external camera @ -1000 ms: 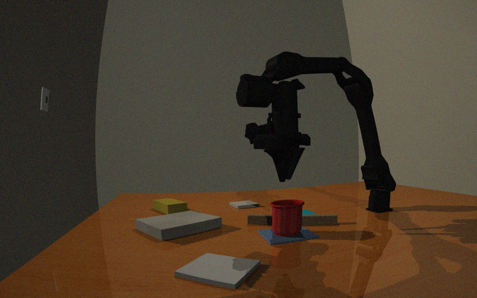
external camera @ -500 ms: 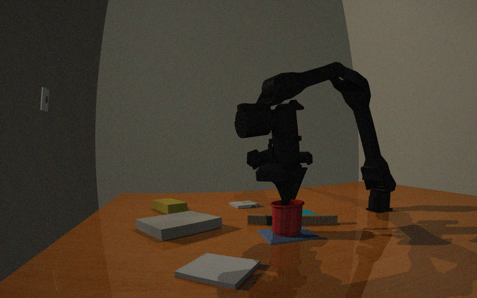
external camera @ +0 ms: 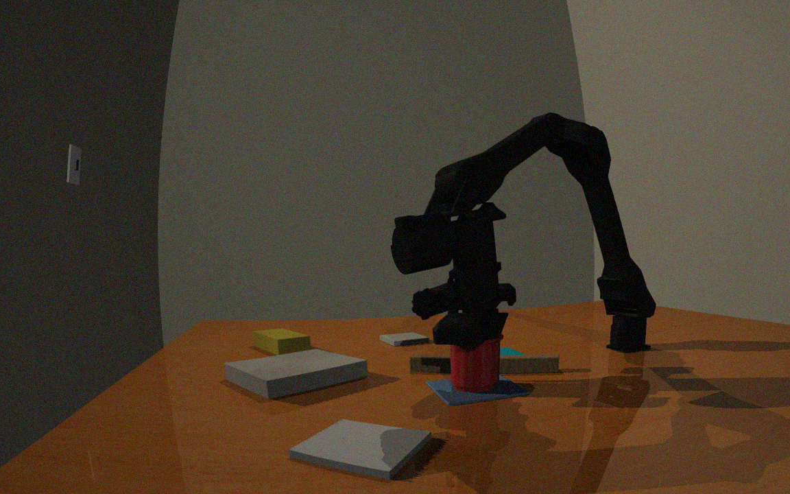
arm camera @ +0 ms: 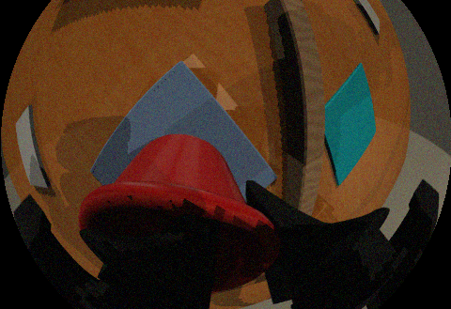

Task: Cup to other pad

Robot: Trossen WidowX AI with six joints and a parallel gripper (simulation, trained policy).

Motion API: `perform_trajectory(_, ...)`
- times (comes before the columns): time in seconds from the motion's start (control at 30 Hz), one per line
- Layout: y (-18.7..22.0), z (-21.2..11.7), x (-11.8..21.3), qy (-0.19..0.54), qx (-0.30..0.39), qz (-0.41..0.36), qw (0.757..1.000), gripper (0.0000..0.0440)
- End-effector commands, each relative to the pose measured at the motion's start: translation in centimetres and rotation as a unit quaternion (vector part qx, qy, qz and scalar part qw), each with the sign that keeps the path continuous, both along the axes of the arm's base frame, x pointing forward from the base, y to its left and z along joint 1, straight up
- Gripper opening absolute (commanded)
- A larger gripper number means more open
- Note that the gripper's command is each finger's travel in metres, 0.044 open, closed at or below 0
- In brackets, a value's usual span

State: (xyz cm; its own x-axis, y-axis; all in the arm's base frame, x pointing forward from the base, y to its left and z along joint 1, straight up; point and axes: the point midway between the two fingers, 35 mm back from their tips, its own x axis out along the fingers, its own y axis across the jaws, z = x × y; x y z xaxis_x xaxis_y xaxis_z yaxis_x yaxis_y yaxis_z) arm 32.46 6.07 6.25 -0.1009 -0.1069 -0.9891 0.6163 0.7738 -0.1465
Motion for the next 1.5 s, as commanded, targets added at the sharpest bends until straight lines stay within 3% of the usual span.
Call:
perform_trajectory(0.0, -0.3, -0.5, -0.3, 0.004, -0.003, 0.012, 1.0, 0.0012)
perform_trajectory(0.47, -0.7, 1.5, -0.4, -0.011, 0.002, 0.003, 1.0, 0.0004)
perform_trajectory(0.77, -1.6, 4.4, -1.0, -0.025, 0.01, -0.028, 0.999, 0.0001)
perform_trajectory(1.47, -6.2, 8.4, -0.9, -0.083, 0.015, -0.116, 0.99, 0.0)
